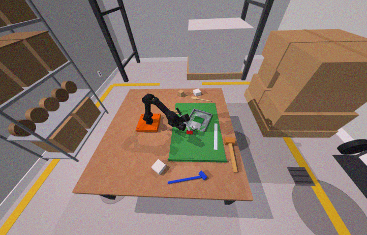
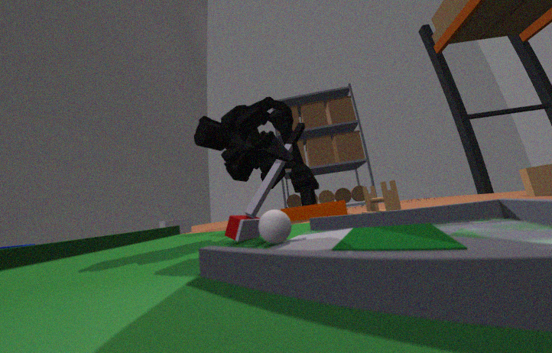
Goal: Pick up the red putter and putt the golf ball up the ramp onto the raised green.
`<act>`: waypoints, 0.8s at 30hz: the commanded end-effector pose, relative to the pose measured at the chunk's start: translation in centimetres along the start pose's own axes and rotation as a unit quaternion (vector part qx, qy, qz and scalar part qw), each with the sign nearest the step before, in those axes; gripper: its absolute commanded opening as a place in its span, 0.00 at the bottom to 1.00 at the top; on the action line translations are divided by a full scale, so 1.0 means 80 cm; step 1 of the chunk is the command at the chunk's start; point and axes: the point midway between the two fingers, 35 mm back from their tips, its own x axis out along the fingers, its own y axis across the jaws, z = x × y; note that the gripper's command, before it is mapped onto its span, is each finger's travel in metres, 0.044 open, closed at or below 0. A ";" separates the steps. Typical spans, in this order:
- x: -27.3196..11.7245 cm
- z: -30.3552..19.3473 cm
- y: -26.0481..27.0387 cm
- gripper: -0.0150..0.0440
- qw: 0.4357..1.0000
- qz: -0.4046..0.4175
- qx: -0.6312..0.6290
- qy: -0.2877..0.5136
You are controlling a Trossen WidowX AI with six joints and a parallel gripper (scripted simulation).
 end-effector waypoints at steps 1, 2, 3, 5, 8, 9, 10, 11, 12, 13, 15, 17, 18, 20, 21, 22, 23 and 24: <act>0.000 -0.007 0.006 0.25 1.000 0.009 0.001 -0.001; -0.001 -0.011 0.010 0.25 1.000 0.009 0.001 -0.001; -0.003 -0.015 0.014 0.25 1.000 0.009 0.001 -0.001; -0.007 -0.026 0.024 0.25 1.000 0.009 0.001 -0.001; -0.016 -0.049 0.043 0.25 1.000 0.010 0.001 0.000; -0.018 -0.056 0.047 0.25 1.000 0.010 0.001 0.000; -0.019 -0.061 0.050 0.25 1.000 0.010 0.001 0.000; -0.020 -0.062 0.051 0.25 1.000 0.010 0.001 0.000; -0.020 -0.062 0.051 0.25 1.000 0.010 0.001 0.000; -0.020 -0.062 0.051 0.25 1.000 0.010 0.001 0.000; -0.016 -0.054 0.045 0.25 1.000 0.007 0.001 -0.001; -0.016 -0.054 0.045 0.25 1.000 0.007 0.001 -0.001; -0.016 -0.054 0.045 0.25 1.000 0.007 0.001 -0.001; -0.016 -0.054 0.045 0.25 1.000 0.007 0.001 -0.001; -0.016 -0.054 0.045 0.25 1.000 0.007 0.001 -0.001; -0.016 -0.054 0.045 0.25 1.000 0.007 0.001 -0.001; -0.016 -0.054 0.045 0.25 1.000 0.007 0.001 -0.001; -0.016 -0.054 0.045 0.25 1.000 0.007 0.001 -0.001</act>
